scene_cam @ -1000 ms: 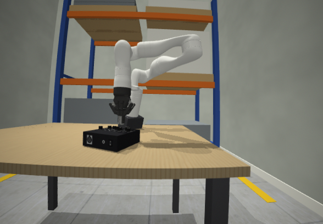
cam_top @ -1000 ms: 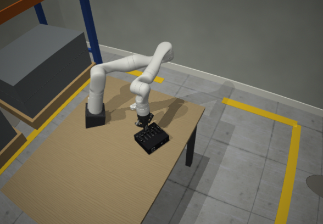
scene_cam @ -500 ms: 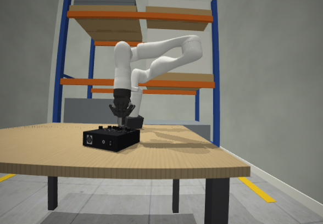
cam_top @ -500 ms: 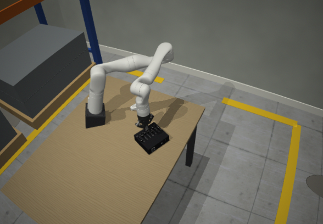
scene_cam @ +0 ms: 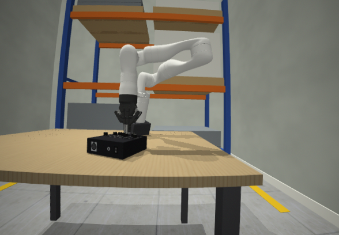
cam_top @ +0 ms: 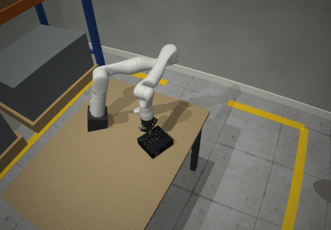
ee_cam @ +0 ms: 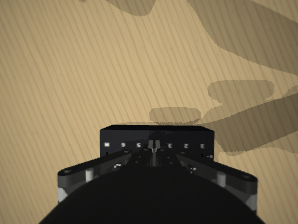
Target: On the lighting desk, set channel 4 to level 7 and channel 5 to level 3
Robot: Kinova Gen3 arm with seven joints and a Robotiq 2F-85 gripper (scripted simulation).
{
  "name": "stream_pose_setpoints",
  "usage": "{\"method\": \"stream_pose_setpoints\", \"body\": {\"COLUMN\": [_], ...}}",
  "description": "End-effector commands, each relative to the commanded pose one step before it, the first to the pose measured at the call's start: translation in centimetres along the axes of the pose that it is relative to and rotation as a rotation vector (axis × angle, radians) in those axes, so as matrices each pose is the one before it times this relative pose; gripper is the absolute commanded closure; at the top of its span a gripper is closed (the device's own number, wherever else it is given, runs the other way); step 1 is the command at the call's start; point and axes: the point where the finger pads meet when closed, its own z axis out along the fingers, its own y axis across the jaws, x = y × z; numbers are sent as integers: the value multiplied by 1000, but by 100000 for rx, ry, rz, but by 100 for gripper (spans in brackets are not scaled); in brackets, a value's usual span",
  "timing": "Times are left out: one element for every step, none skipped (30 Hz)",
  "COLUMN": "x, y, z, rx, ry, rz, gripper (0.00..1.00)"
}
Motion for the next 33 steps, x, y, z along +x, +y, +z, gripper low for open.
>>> {"method": "stream_pose_setpoints", "body": {"x": [-29, 0, 0, 0, 0, 0, 0, 0, 0, -1, -2, -2, -4, -5, -6, -8, -10, -11, -13, -15, 0, 0, -17, -20, -22, -24, -26, -28, -31, -33, -35, -37, -39], "y": [0, 0, 0, 0, 0, 0, 0, 0, 0, 0, 0, 0, 0, 0, 0, 0, 0, 0, 0, 0, 0, 0, 0, 0, 0, 0, 0, 0, 0, 0, 0, 0, 0], "z": [-33, 0, 0, 0, 0, 0, 0, 0, 0, 0, 0, 0, 0, 0, 0, 0, 0, 0, 0, 0, 0, 0, 0, 0, 0, 0, 0, 0, 0, 0, 0, 0, 0], "rx": [-32, 0, 0, 0, 0, 0, 0, 0, 0, 0, 0, 0, 0, 0, 0, 0, 0, 0, 0, 0, 0, 0, 0, 0, 0, 0, 0, 0, 0, 0, 0, 0, 0], "ry": [-93, 0, 0, 0, 0, 0, 0, 0, 0, 0, 0, 0, 0, 0, 0, 0, 0, 0, 0, 0, 0, 0, 0, 0, 0, 0, 0, 0, 0, 0, 0, 0, 0], "rz": [26, 0, 0, 0, 0, 0, 0, 0, 0, 0, 0, 0, 0, 0, 0, 0, 0, 0, 0, 0, 0, 0, 0, 0, 0, 0, 0, 0, 0, 0, 0, 0, 0], "gripper": [100, 100, 100, 100, 100, 100, 100, 100, 100, 100, 100, 100, 100, 100, 100, 100, 100, 100, 100, 100, 100, 100, 100, 100, 100, 100, 100, 100, 100, 100, 100, 100, 100]}}
